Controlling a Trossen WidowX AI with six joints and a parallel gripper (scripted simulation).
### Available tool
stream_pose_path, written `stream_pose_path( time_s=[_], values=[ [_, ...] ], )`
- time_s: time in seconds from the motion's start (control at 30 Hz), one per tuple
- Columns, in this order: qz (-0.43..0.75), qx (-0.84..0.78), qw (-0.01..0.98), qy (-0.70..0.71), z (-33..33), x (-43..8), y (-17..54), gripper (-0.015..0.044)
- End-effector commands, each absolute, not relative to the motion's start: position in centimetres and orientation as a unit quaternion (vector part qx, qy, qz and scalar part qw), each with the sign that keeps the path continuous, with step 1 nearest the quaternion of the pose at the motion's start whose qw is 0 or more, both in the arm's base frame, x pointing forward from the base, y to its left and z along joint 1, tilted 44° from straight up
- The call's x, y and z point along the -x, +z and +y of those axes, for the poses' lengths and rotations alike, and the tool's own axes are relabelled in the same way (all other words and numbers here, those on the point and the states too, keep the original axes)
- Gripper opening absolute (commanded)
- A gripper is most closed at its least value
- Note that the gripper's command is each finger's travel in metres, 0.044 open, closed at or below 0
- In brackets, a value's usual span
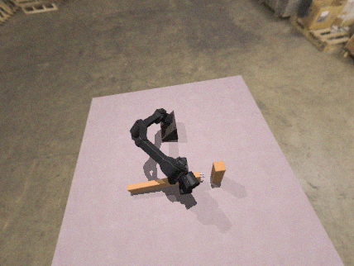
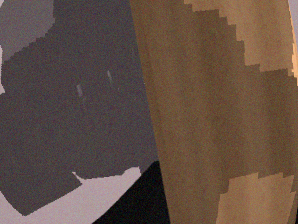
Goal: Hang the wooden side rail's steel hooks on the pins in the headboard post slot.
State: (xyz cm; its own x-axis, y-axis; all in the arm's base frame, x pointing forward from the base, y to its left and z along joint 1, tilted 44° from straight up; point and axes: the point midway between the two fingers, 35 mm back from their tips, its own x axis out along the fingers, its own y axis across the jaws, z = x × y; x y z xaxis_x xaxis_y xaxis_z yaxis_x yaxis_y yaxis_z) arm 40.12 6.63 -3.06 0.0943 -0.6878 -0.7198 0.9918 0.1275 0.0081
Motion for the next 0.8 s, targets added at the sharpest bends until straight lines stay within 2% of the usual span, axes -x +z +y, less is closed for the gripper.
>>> stream_pose_path(
  time_s=[0.0,0.77],
  values=[
    [0.288,-0.264,0.696,-0.602,7.23,-40.20,-2.64,0.0000],
    [0.288,-0.264,0.696,-0.602,7.49,-40.16,-2.37,0.0000]
  ],
)
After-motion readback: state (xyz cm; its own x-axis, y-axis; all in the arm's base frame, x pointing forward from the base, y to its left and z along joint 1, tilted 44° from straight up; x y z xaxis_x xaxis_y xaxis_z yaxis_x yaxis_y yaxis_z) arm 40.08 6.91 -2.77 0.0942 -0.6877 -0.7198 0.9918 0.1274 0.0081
